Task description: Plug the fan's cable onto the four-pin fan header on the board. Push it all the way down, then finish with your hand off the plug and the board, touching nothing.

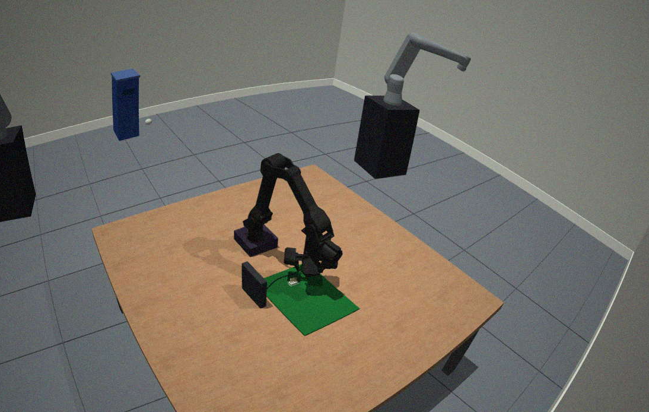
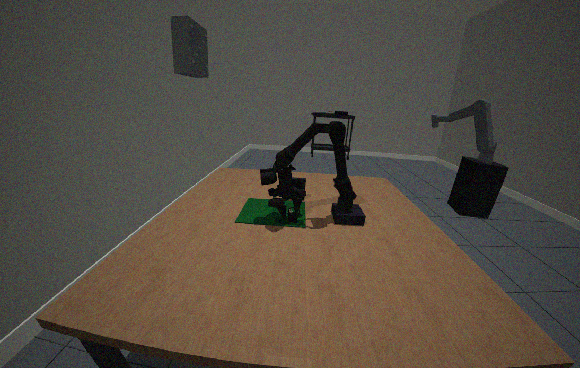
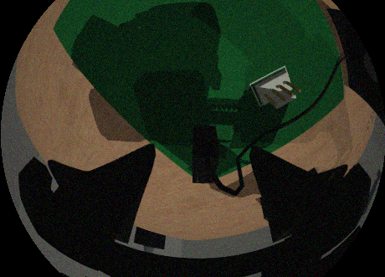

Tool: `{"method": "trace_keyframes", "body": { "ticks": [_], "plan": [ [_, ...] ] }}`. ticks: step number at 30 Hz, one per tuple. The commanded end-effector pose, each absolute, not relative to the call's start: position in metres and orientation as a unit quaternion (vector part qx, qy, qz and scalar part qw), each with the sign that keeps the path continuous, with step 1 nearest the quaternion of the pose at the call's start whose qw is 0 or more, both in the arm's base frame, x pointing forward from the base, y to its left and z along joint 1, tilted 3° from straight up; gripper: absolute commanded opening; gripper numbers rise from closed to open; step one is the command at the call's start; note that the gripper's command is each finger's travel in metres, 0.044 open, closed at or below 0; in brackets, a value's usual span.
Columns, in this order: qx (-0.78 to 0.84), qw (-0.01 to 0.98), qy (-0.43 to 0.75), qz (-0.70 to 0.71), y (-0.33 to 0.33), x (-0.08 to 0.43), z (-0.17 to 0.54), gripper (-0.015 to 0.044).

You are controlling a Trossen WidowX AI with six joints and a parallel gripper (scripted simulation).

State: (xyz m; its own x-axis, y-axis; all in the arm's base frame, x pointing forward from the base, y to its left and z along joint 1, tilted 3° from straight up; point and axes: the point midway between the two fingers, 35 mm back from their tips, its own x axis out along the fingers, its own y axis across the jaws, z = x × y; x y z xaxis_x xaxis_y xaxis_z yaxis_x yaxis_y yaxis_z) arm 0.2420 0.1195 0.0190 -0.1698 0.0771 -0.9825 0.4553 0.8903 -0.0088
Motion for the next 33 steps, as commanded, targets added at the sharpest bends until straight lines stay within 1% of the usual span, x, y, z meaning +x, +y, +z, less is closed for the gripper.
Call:
{"method": "trace_keyframes", "body": {
  "ticks": [1, 4, 27, 29, 33],
  "plan": [
    [0.178, 0.62, 0.749, -0.152, 0.12, 0.242, 0.019, 0.0283],
    [0.178, 0.62, 0.749, -0.152, 0.12, 0.242, 0.019, 0.0204],
    [0.178, 0.62, 0.749, -0.152, 0.12, 0.242, 0.019, 0.005],
    [0.178, 0.62, 0.749, -0.152, 0.12, 0.242, 0.021, 0.0],
    [0.178, 0.619, 0.749, -0.152, 0.121, 0.244, 0.033, 0.0]
  ]
}}
